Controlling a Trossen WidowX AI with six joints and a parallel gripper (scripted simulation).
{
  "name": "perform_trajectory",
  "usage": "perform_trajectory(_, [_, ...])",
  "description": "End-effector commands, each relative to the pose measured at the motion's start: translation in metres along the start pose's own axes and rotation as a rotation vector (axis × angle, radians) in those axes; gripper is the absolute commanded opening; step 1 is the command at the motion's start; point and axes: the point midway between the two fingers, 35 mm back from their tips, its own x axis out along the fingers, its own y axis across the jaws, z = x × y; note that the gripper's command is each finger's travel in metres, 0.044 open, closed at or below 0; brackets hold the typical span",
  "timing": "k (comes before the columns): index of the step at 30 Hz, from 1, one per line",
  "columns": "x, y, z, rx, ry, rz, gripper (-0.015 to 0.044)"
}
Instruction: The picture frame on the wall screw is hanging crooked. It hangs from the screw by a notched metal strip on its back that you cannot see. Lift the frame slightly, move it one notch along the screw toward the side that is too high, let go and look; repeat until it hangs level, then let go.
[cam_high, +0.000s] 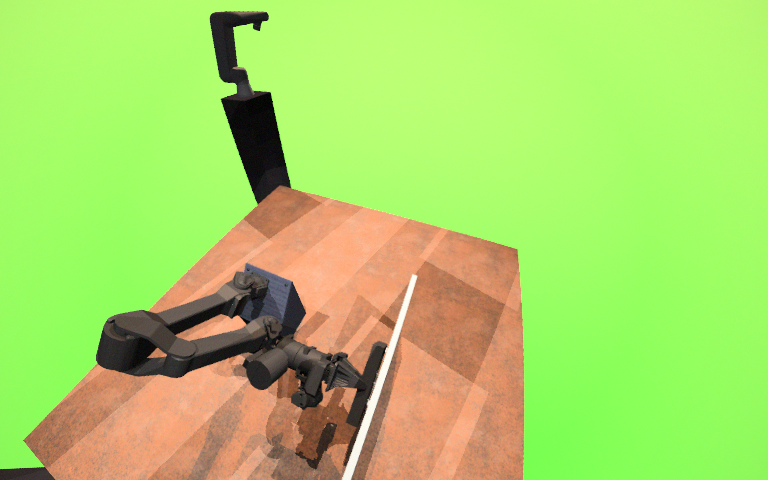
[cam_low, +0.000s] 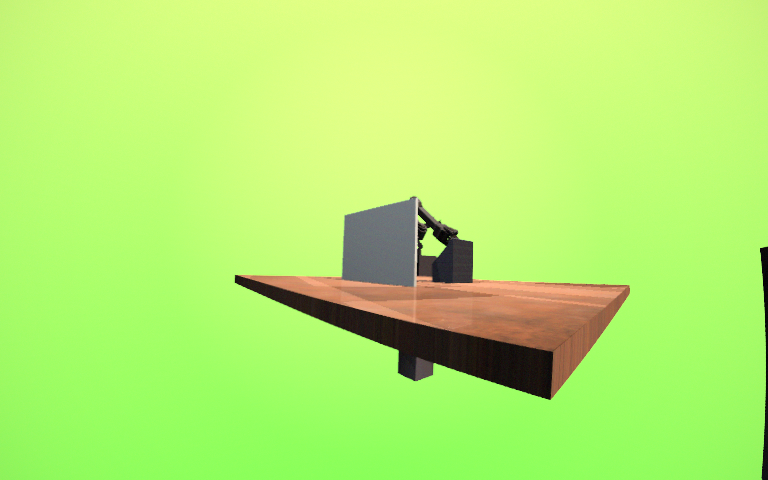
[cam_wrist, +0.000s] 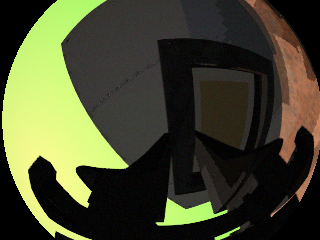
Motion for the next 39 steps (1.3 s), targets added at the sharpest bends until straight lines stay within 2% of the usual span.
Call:
perform_trajectory(1, [0.0002, 0.0002, -0.0034, 0.000, 0.005, 0.005, 0.0000])
perform_trajectory(39, [0.0002, -0.0043, -0.0044, 0.000, 0.005, 0.004, 0.0000])
